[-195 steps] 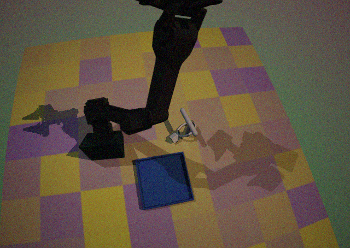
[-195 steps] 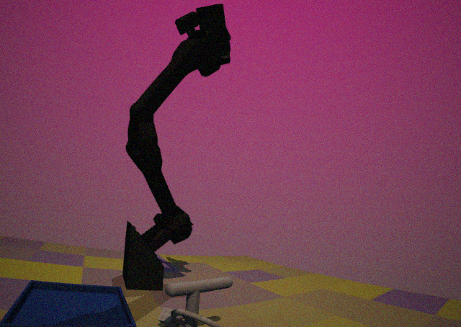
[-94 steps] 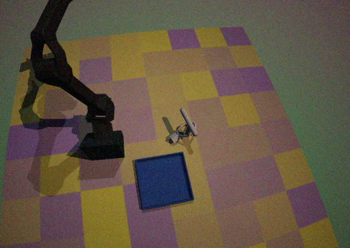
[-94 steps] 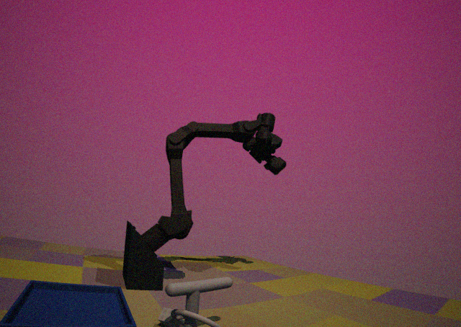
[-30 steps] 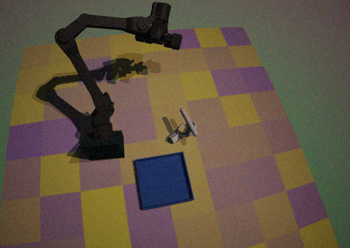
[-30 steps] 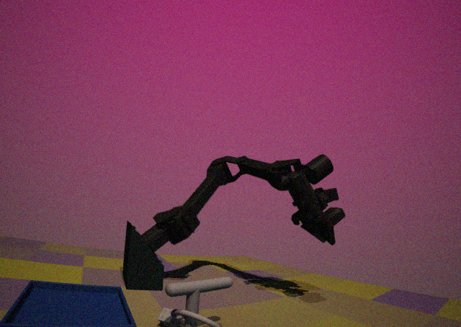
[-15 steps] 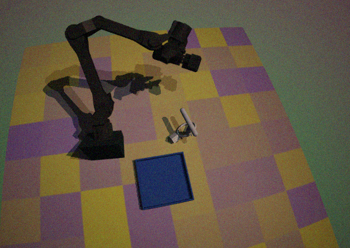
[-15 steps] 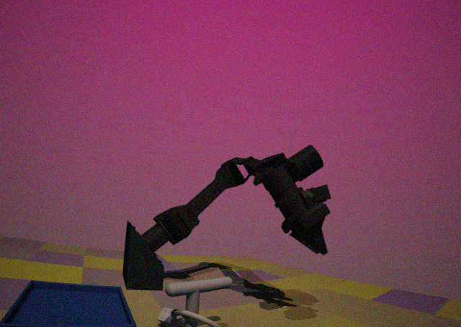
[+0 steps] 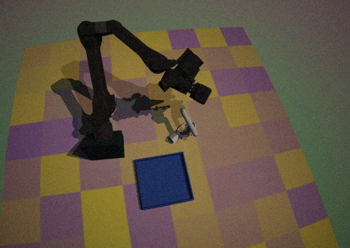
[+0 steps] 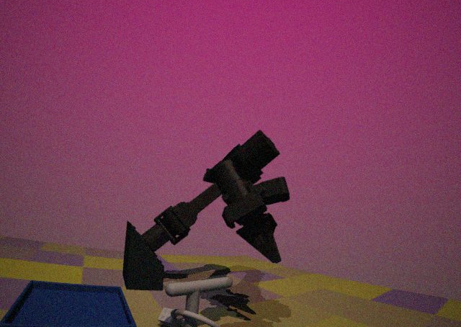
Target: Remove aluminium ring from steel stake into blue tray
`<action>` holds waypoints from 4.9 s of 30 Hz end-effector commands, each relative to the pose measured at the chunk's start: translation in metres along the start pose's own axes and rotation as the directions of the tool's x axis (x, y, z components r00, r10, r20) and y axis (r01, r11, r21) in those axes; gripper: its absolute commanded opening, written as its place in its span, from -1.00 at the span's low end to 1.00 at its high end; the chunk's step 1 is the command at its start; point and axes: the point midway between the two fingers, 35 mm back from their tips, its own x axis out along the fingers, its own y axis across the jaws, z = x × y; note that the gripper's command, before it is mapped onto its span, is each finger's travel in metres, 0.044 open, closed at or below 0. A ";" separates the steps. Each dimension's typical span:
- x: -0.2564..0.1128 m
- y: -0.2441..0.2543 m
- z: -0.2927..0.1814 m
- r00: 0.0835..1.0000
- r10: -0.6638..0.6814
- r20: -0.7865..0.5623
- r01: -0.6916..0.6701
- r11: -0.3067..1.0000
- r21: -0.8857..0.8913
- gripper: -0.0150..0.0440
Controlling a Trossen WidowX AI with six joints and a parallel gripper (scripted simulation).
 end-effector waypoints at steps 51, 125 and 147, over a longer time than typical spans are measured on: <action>0.001 -0.026 -0.204 0.986 -0.057 -0.154 0.120 0.889 0.442 0.19; -0.002 -0.035 -0.191 0.985 -0.040 -0.171 0.114 0.886 0.450 -0.49; -0.007 -0.051 -0.190 0.957 0.067 -0.282 0.081 0.872 0.483 -0.49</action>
